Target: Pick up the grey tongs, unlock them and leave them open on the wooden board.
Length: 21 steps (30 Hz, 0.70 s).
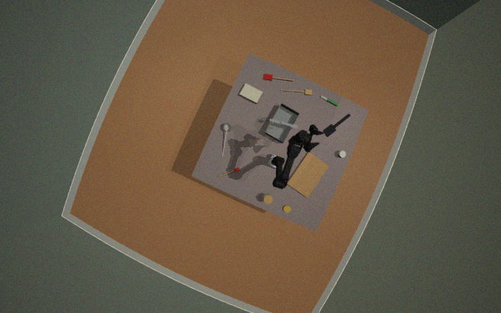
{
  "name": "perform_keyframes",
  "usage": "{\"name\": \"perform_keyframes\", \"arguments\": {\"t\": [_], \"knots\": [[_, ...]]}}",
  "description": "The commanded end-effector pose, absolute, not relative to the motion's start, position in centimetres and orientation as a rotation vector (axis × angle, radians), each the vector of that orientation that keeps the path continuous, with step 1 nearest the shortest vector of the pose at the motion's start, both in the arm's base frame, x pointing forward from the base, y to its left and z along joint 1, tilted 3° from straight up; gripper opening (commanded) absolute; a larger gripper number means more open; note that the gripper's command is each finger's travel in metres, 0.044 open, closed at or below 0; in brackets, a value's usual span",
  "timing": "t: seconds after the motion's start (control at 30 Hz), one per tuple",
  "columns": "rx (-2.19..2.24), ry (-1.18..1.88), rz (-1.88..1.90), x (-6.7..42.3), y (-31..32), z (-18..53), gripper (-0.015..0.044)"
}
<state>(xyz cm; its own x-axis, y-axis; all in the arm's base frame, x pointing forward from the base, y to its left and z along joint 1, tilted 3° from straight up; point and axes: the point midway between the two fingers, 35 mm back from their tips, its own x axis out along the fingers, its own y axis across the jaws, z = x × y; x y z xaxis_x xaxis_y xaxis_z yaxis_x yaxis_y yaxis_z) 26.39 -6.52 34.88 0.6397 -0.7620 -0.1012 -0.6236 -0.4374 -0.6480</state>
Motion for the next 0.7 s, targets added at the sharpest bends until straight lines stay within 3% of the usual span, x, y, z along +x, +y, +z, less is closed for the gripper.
{"name": "perform_keyframes", "arguments": {"t": [0.0,0.17,0.4,0.67], "knots": [[-2.197,1.065,-0.262,26.6,-6.3,34.7,0.0374],[-2.194,0.890,-0.105,29.4,-2.8,31.5,0.0260],[-2.075,0.614,0.307,32.2,5.8,23.2,0.0260],[-1.811,0.533,0.792,29.5,14.6,13.4,0.0260]]}}
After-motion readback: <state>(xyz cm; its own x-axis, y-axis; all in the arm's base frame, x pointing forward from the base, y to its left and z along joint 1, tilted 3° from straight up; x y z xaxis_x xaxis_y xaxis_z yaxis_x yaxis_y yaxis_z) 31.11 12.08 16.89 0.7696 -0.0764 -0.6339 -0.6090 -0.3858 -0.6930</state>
